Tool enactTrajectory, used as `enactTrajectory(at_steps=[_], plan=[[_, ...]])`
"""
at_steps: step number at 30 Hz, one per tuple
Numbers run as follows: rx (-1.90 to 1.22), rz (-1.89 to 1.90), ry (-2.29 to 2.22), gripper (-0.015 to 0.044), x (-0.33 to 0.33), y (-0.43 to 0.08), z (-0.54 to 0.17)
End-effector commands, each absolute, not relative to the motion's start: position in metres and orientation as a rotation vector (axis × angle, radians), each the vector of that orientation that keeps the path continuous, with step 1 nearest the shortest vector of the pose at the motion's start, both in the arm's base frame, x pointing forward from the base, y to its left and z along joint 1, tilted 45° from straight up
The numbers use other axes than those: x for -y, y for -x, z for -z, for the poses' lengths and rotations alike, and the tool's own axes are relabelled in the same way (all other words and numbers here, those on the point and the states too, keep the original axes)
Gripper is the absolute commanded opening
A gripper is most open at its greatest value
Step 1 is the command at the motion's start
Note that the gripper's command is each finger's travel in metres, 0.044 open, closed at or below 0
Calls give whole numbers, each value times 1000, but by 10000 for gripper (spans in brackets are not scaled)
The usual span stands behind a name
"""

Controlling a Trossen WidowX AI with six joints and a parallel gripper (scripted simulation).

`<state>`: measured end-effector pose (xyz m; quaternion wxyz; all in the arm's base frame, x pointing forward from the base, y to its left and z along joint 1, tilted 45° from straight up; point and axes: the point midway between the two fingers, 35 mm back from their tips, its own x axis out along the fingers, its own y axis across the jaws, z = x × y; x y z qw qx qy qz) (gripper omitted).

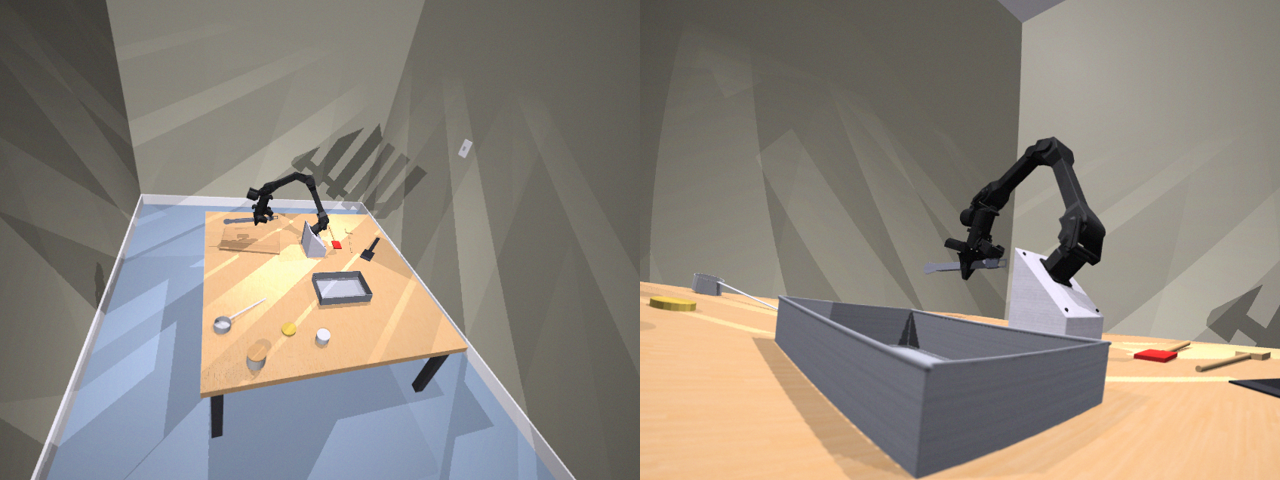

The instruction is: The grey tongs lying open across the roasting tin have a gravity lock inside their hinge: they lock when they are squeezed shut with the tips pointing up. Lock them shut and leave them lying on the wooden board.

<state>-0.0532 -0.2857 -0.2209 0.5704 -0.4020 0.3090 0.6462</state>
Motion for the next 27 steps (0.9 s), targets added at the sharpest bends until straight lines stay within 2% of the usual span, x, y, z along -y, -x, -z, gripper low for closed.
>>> enactTrajectory(at_steps=[1,27], plan=[[-771,-1473,1016,-150,288,53,224],[-1045,-1254,1359,-150,281,58,229]])
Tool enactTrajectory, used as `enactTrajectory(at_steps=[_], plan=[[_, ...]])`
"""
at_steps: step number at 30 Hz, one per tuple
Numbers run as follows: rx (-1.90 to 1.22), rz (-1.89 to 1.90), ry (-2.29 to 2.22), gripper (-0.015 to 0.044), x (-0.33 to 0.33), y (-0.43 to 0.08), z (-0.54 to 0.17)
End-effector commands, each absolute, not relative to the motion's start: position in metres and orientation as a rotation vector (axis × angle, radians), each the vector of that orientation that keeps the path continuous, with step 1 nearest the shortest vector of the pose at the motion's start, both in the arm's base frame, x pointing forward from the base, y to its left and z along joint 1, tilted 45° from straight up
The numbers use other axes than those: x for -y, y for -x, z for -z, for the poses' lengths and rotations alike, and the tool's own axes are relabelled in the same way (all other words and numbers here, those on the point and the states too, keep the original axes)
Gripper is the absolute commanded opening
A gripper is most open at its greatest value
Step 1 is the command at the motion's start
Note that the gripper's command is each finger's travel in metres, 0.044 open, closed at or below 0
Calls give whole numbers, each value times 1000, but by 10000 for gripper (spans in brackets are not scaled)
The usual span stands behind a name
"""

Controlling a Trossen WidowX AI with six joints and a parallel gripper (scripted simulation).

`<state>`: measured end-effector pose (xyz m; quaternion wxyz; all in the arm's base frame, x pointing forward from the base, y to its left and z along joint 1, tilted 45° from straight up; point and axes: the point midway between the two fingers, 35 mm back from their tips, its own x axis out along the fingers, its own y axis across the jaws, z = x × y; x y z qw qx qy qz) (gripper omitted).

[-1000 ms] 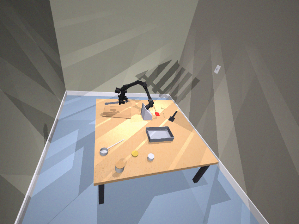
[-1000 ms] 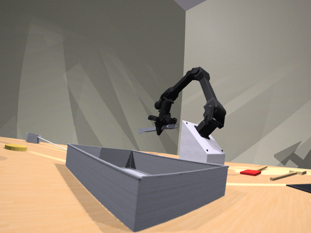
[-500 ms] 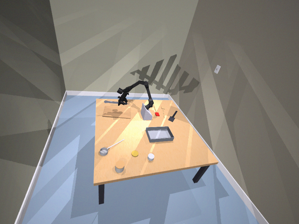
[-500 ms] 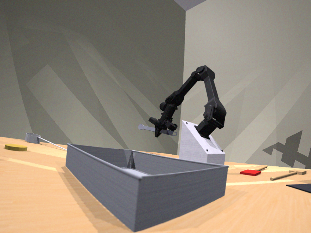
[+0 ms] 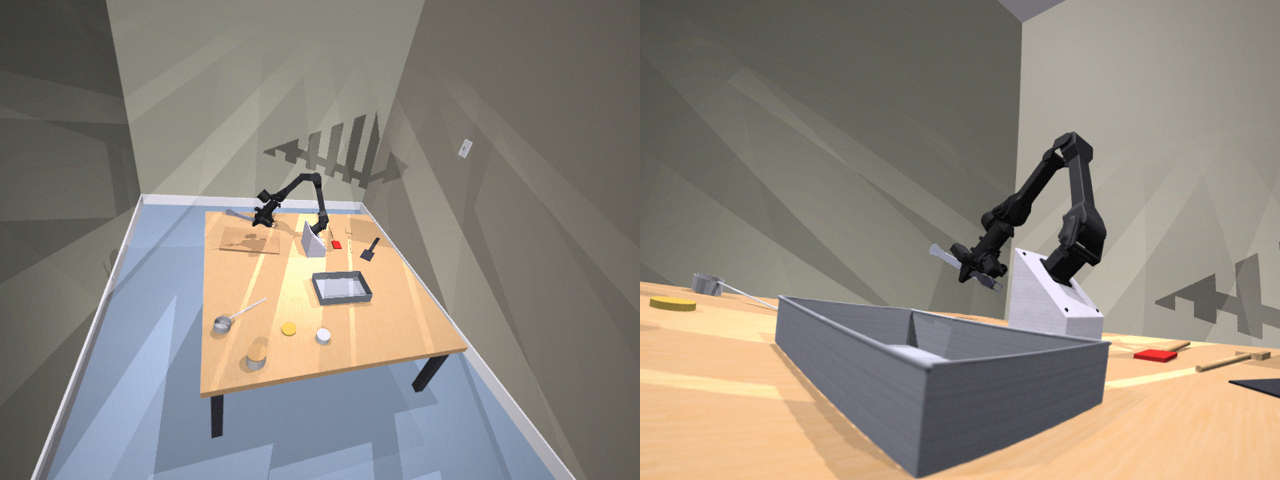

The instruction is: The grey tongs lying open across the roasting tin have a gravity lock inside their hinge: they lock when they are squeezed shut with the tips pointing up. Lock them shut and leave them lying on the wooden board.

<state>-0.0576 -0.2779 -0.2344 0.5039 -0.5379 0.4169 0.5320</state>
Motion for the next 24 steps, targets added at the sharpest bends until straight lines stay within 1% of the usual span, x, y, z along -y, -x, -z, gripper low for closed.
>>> enactTrajectory(at_steps=[1,24], plan=[[-1056,-1246,1372,-150,281,58,228],[-1317,-1081,1663,-150,267,58,188]])
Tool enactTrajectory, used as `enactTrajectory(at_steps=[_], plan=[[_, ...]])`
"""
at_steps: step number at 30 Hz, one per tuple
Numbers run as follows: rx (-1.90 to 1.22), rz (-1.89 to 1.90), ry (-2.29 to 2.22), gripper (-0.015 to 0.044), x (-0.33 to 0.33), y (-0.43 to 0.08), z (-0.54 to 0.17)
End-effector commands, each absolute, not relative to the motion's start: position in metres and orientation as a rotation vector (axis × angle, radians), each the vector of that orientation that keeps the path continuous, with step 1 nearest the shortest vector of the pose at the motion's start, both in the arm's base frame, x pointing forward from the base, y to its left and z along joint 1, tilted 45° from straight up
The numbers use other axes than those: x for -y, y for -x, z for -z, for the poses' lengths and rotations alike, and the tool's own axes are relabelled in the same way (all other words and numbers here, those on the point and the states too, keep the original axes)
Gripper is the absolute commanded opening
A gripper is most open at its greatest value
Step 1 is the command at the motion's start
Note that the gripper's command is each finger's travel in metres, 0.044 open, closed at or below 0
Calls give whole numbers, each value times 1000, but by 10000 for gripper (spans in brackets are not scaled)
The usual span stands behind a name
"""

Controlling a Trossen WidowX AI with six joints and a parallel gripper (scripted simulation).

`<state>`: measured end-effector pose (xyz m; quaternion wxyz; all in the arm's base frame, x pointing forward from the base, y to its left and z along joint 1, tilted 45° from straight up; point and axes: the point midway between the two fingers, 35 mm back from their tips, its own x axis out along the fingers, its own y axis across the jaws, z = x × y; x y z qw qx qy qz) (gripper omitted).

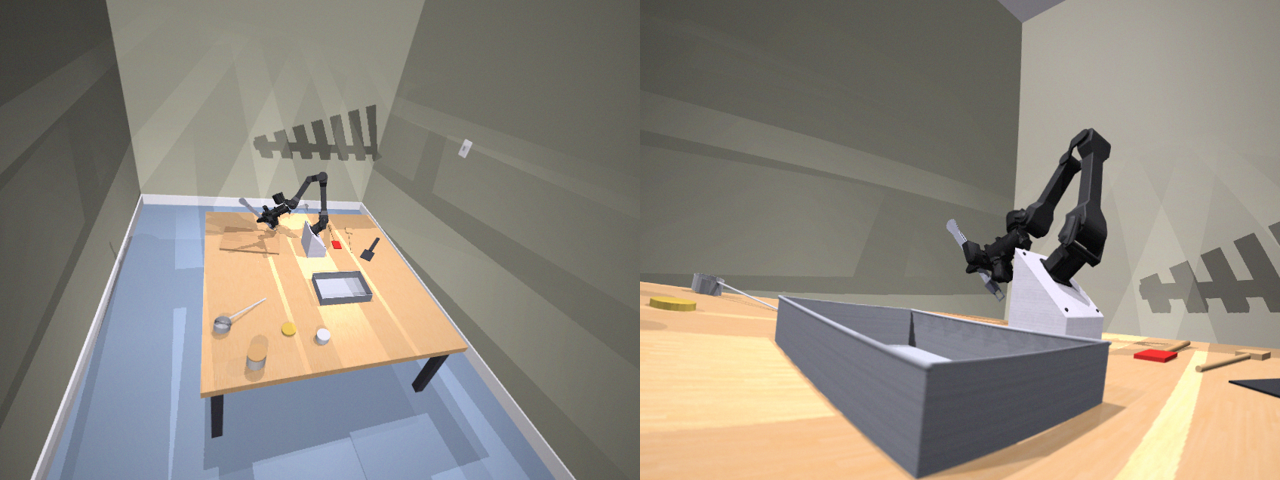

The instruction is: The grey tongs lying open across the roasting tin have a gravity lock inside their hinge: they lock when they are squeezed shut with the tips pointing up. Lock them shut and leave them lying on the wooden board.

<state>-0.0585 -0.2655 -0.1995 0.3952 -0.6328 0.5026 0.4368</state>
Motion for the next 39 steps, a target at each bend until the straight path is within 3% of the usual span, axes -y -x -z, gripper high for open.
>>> enactTrajectory(at_steps=[1,39], plan=[[-1329,-1074,1676,-150,266,58,186],[-1382,-1046,1731,-150,262,57,173]])
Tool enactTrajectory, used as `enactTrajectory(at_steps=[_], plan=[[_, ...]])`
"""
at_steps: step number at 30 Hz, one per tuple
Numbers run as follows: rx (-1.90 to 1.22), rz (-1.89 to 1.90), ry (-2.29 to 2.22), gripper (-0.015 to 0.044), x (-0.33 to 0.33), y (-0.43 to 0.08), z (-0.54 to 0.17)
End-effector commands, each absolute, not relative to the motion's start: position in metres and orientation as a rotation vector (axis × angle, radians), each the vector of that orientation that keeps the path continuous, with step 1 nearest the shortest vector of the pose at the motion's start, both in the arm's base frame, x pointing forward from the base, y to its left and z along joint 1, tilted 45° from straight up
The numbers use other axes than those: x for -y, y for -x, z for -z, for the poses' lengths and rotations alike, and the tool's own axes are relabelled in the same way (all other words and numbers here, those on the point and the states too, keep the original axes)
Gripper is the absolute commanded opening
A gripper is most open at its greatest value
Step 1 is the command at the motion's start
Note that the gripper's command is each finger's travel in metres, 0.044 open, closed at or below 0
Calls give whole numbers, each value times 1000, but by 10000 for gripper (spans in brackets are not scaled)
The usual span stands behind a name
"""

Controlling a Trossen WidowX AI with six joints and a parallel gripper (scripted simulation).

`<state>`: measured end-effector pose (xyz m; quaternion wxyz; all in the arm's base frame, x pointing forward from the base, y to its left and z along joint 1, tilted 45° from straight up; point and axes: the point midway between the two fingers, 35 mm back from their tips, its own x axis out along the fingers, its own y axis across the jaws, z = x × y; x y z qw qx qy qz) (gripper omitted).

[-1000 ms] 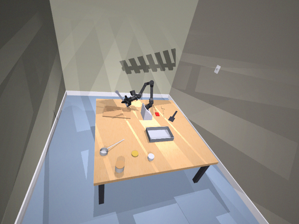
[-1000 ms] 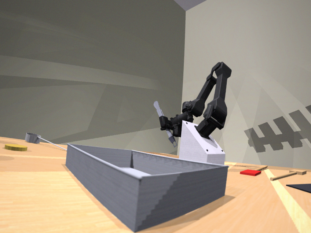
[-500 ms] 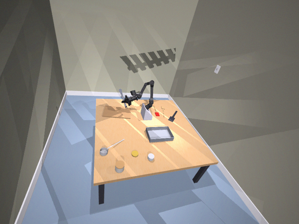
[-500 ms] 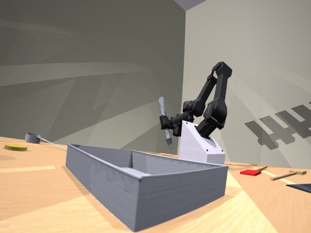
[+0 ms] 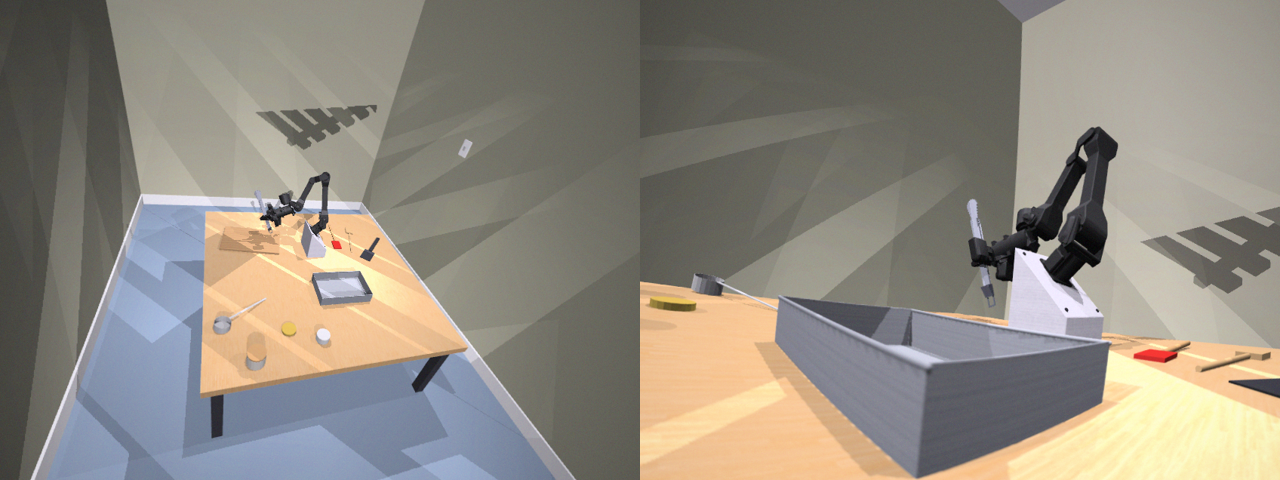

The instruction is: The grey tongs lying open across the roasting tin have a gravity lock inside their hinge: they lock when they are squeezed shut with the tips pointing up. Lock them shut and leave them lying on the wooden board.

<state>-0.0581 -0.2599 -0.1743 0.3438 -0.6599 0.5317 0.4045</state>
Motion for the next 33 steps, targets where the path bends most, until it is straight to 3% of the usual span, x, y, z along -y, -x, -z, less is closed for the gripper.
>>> enactTrajectory(at_steps=[1,33], plan=[[-1382,-1046,1731,-150,262,57,173],[-1089,-1223,1415,-150,279,57,225]])
